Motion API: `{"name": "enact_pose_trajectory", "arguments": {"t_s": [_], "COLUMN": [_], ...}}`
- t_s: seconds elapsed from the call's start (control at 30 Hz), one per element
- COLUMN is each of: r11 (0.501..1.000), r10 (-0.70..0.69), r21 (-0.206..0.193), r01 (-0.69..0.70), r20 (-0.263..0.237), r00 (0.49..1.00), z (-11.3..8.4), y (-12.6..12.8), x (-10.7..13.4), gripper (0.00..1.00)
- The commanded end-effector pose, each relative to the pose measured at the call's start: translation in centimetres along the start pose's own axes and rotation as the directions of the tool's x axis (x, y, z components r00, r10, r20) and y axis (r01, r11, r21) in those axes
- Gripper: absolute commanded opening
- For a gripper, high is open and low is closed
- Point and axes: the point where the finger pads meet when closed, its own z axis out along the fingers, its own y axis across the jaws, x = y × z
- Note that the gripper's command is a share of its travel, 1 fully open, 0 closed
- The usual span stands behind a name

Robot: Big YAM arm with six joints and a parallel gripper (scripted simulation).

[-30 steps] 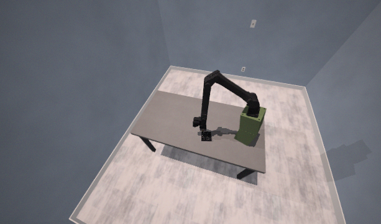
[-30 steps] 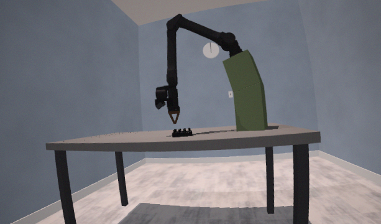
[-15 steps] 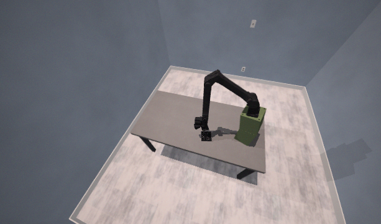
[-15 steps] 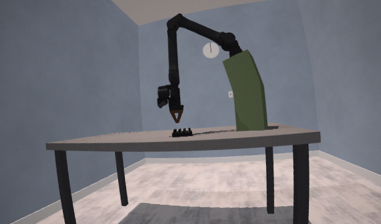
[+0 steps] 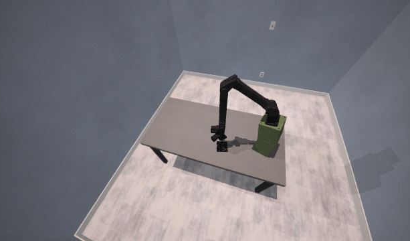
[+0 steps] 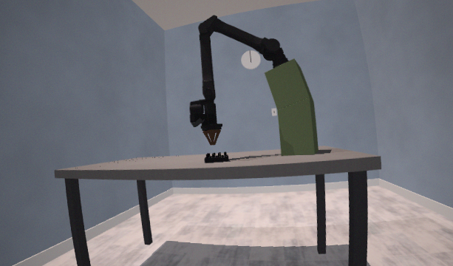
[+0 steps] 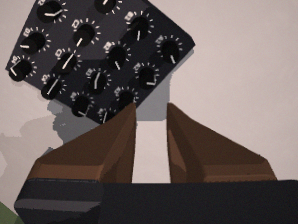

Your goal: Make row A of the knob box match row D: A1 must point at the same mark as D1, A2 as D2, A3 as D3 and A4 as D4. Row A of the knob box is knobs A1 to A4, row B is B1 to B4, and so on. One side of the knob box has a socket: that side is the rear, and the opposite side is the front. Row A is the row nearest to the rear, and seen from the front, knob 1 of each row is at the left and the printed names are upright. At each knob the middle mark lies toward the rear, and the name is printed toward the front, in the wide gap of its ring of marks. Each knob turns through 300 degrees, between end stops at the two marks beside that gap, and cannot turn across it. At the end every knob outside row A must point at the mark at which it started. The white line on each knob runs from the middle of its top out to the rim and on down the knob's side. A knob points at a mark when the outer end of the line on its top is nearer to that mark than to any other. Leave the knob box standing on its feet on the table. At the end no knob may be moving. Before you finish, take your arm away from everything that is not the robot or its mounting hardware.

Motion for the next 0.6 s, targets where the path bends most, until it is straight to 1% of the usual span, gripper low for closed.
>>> {"name": "enact_pose_trajectory", "arguments": {"t_s": [0.0, 0.1, 0.17, 0.23, 0.3, 0.37, 0.4, 0.47, 0.57], "r11": [0.988, 0.974, 0.962, 0.947, 0.93, 0.93, 0.905, 0.884, 0.848], "r10": [-0.154, -0.227, -0.274, -0.32, -0.367, -0.367, -0.424, -0.466, -0.531], "r21": [0.02, 0.015, 0.02, 0.024, 0.019, 0.019, 0.017, 0.025, 0.018], "r01": [0.153, 0.227, 0.274, 0.32, 0.367, 0.367, 0.424, 0.466, 0.53], "r20": [0.025, 0.018, 0.02, 0.021, 0.017, 0.017, 0.014, 0.016, 0.012], "r00": [0.988, 0.974, 0.961, 0.947, 0.93, 0.93, 0.905, 0.884, 0.848], "z": [-1.0, -0.8, -1.0, -1.2, -1.1, -1.1, -1.0, -1.4, -1.2], "y": [-0.3, 0.2, 0.1, 0.2, 0.5, 0.5, 0.7, 0.6, 1.0], "x": [-0.8, -0.3, -0.4, -0.4, 0.0, 0.0, 0.3, 0.1, 0.5], "gripper": [0.19, 0.19, 0.19, 0.19, 0.19, 0.19, 0.19, 0.19, 0.19]}}
